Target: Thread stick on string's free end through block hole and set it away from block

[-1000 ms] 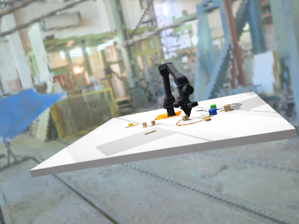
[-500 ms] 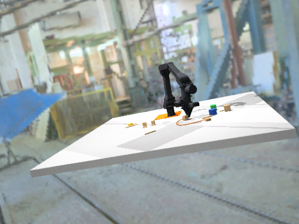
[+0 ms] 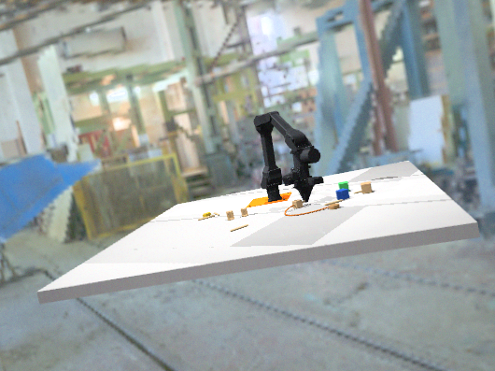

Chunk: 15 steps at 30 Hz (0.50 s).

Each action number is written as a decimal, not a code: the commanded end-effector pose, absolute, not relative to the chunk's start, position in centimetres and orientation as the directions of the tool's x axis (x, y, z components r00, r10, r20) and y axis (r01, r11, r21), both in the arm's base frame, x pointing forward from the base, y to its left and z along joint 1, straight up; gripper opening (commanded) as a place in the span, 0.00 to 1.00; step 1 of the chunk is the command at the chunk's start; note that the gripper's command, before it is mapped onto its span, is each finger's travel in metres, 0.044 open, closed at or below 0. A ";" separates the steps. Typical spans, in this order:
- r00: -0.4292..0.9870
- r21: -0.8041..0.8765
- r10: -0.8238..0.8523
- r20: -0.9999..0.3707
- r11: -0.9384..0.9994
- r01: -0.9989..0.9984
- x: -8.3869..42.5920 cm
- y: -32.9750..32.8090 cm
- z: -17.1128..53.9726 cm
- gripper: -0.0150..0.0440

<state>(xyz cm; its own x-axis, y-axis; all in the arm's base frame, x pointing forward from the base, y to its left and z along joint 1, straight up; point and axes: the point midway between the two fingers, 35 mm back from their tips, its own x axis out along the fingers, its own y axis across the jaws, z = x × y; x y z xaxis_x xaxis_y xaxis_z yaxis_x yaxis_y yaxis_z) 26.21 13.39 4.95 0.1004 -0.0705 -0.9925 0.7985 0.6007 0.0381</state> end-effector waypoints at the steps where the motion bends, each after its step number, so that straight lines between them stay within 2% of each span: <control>1: 0.103 0.037 -0.076 -0.992 0.600 0.799 25.8 13.7 4.9 0.25; 15: 0.106 0.042 -0.071 -0.992 0.600 0.799 24.6 15.2 4.9 0.25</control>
